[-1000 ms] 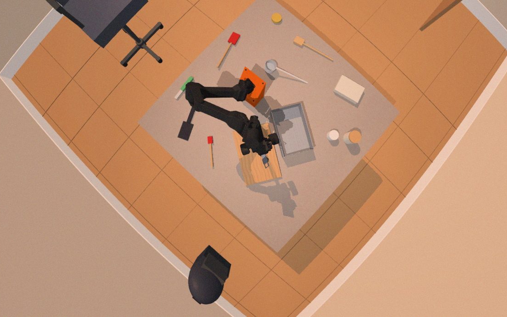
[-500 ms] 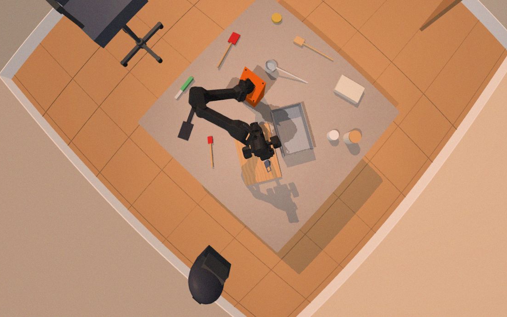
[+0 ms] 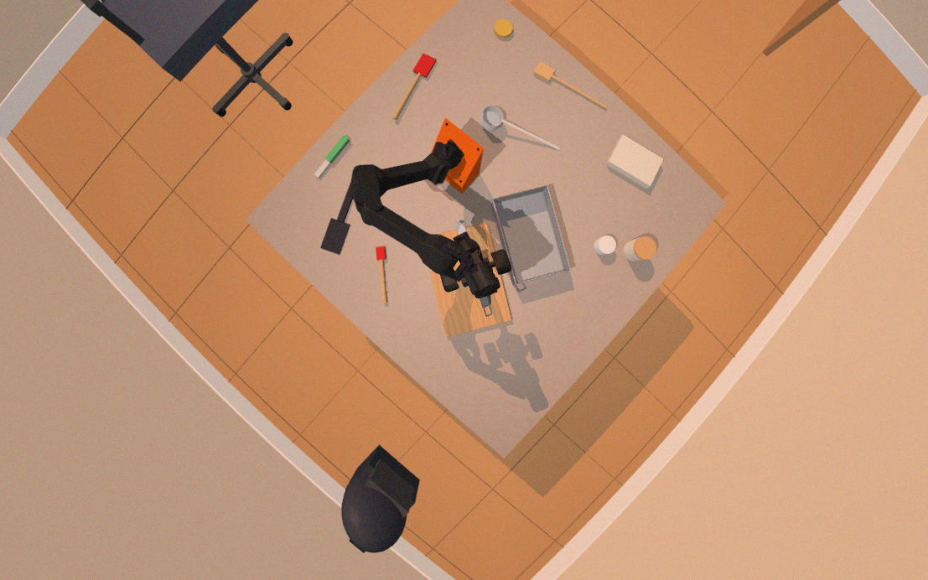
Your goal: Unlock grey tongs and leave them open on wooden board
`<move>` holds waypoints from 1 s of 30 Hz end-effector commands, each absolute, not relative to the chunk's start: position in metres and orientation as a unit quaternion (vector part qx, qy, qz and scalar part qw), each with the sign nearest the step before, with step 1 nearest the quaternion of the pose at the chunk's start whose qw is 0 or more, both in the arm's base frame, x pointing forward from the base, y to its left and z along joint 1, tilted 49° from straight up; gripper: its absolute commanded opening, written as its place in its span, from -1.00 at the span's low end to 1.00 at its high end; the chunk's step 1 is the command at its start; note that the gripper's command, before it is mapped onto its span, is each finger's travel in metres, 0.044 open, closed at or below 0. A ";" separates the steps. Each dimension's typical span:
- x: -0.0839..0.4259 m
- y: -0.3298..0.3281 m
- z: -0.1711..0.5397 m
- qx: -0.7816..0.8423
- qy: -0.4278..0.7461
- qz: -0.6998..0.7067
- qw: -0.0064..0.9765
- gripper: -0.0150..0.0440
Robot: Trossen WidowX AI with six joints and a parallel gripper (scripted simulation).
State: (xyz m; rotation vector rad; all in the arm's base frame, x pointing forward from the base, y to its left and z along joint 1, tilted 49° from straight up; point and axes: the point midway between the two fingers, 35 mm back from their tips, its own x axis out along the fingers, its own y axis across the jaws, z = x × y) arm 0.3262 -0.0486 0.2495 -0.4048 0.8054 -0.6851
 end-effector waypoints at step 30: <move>0.308 -0.067 0.257 -0.121 0.505 -0.407 0.752 -1.00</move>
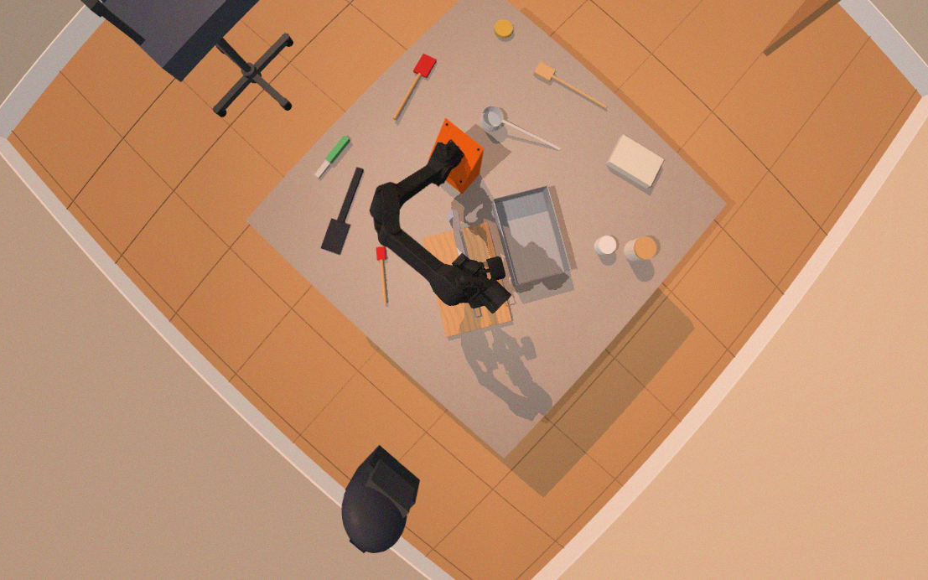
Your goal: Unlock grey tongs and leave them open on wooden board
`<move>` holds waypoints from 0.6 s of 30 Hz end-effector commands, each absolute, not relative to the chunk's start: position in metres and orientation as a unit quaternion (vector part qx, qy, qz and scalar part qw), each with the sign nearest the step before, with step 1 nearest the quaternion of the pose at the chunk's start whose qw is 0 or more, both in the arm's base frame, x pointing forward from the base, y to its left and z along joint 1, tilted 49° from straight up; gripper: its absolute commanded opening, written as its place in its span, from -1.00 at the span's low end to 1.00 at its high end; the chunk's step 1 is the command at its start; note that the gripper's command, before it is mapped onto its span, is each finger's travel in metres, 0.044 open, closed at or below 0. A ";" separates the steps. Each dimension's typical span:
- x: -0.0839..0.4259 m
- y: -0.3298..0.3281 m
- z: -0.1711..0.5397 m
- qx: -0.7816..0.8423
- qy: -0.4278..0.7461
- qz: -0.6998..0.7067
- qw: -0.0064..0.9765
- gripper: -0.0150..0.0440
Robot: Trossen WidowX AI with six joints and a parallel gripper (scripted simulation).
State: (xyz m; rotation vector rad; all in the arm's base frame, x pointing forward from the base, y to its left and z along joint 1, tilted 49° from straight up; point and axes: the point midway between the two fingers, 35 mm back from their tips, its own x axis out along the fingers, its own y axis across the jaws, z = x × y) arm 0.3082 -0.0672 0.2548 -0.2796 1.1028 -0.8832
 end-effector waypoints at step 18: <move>0.315 -0.080 0.243 -0.119 0.506 -0.406 0.752 -1.00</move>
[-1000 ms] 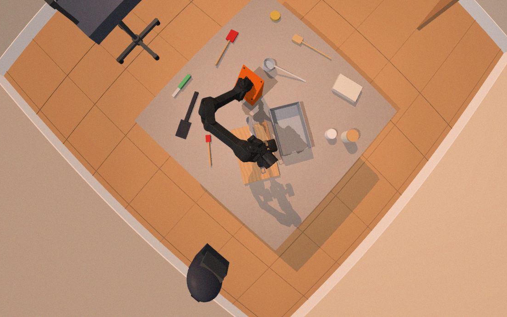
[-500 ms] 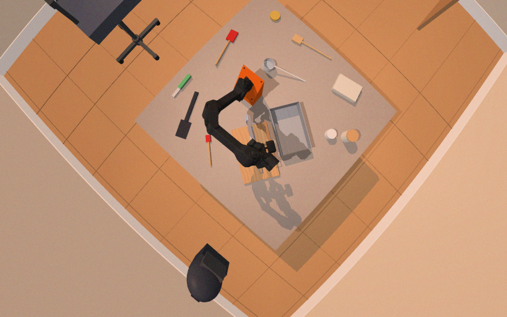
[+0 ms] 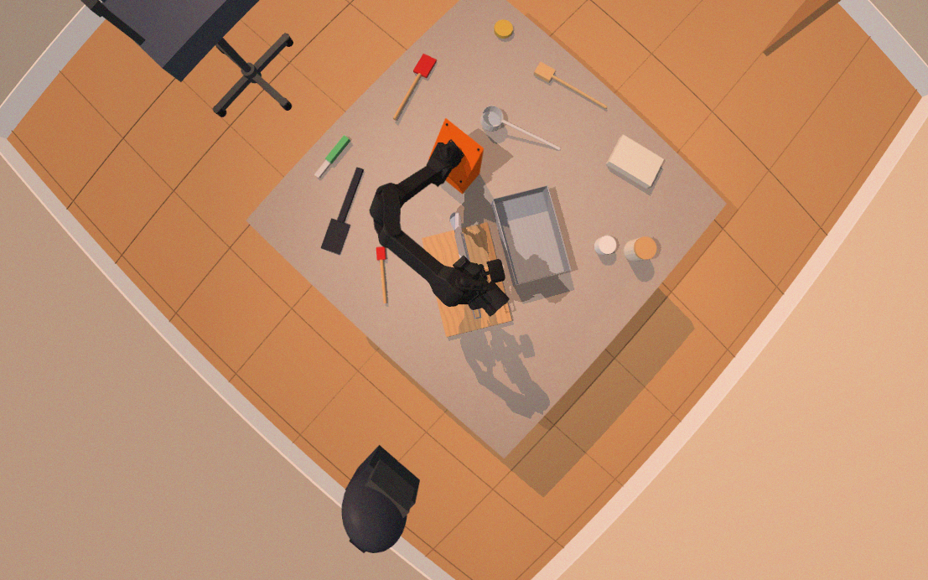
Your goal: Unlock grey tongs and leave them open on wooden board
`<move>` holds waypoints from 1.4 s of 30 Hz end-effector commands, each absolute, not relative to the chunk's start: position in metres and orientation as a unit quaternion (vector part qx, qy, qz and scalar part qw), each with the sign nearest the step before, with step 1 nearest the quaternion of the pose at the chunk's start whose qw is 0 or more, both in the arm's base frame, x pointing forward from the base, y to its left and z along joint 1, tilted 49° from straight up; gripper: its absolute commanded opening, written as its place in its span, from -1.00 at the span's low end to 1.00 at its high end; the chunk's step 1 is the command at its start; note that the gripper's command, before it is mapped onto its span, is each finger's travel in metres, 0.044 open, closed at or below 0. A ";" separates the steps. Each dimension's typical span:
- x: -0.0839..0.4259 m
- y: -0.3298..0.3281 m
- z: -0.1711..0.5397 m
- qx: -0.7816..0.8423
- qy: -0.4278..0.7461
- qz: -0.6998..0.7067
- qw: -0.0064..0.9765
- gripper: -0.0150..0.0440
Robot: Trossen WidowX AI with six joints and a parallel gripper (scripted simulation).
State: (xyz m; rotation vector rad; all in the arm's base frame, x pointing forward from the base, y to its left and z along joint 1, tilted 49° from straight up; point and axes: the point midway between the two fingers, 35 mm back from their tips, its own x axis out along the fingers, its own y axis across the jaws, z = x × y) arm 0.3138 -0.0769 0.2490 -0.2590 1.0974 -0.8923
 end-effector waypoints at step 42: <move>0.327 -0.131 0.199 -0.120 0.505 -0.406 0.752 -1.00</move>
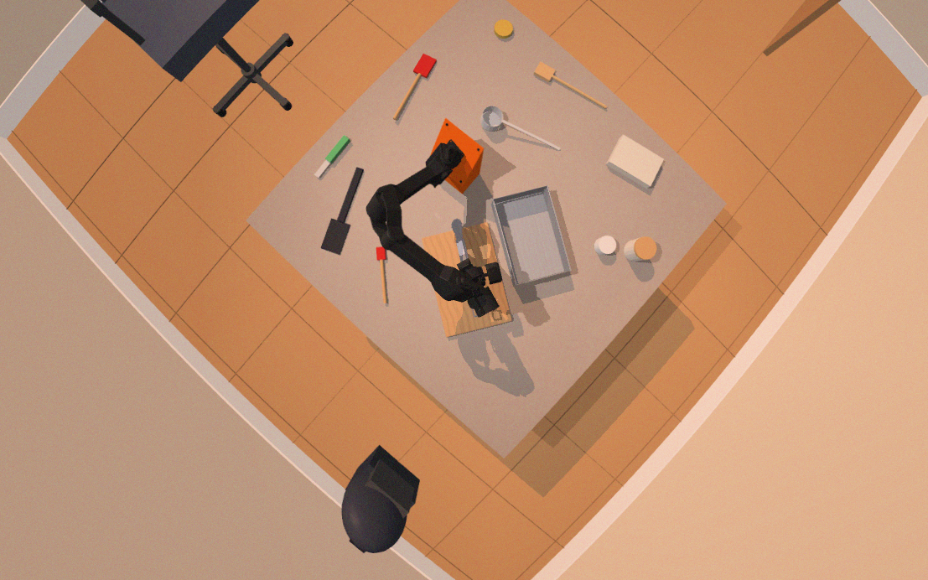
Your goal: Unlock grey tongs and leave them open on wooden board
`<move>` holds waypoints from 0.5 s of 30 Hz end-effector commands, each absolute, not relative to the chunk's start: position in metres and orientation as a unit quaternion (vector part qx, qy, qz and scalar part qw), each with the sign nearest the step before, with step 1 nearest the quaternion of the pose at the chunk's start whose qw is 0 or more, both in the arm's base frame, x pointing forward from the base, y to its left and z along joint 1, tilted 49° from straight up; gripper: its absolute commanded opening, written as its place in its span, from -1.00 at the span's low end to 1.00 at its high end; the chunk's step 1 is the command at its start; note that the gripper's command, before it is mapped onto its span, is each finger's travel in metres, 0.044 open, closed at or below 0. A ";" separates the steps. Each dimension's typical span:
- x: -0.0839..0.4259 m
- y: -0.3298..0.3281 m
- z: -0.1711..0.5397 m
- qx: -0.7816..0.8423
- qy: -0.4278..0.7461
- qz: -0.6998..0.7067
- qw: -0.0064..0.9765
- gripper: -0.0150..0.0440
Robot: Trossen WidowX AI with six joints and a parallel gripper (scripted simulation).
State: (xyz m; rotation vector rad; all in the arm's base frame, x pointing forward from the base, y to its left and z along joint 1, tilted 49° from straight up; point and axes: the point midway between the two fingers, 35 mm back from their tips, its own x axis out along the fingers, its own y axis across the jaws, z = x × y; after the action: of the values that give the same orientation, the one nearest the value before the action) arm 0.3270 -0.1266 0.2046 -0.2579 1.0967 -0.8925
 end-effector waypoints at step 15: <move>0.327 -0.150 0.185 -0.123 0.502 -0.408 0.752 -1.00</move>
State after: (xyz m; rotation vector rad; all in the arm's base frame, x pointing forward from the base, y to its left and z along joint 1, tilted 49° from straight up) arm 0.3276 -0.1459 0.1899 -0.2643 1.0923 -0.8961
